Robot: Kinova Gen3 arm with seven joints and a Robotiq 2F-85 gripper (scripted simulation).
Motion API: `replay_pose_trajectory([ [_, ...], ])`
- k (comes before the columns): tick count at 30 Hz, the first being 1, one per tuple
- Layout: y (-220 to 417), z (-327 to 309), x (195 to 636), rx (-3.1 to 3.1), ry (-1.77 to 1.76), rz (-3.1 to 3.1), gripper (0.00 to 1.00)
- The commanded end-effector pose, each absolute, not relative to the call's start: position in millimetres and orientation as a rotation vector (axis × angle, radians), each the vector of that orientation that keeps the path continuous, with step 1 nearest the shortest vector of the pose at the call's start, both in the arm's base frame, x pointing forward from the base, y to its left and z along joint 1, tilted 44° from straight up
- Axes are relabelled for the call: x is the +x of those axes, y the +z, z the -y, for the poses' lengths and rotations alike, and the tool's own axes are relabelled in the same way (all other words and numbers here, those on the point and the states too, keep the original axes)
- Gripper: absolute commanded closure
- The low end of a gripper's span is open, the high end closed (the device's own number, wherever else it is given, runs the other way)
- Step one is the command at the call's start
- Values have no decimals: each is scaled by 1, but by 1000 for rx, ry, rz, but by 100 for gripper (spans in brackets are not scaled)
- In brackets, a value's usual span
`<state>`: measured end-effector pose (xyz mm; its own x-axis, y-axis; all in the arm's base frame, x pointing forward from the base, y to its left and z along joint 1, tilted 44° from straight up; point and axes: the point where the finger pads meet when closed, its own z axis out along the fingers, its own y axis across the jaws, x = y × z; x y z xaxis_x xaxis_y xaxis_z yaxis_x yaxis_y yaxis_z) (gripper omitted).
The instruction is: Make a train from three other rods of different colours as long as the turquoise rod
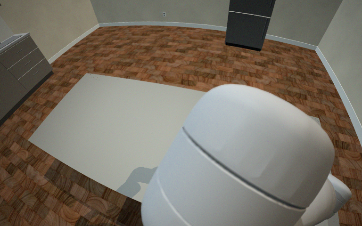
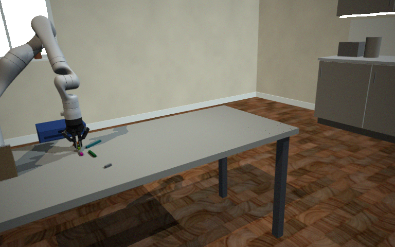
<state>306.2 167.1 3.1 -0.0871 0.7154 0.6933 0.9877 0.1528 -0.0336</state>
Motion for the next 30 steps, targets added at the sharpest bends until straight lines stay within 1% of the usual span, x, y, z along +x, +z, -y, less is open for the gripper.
replay_pose_trajectory([
  [1,3,-167,307,-1621,-617,1864,95],
  [30,-5,-175,305,-1621,-617,1864,95],
])
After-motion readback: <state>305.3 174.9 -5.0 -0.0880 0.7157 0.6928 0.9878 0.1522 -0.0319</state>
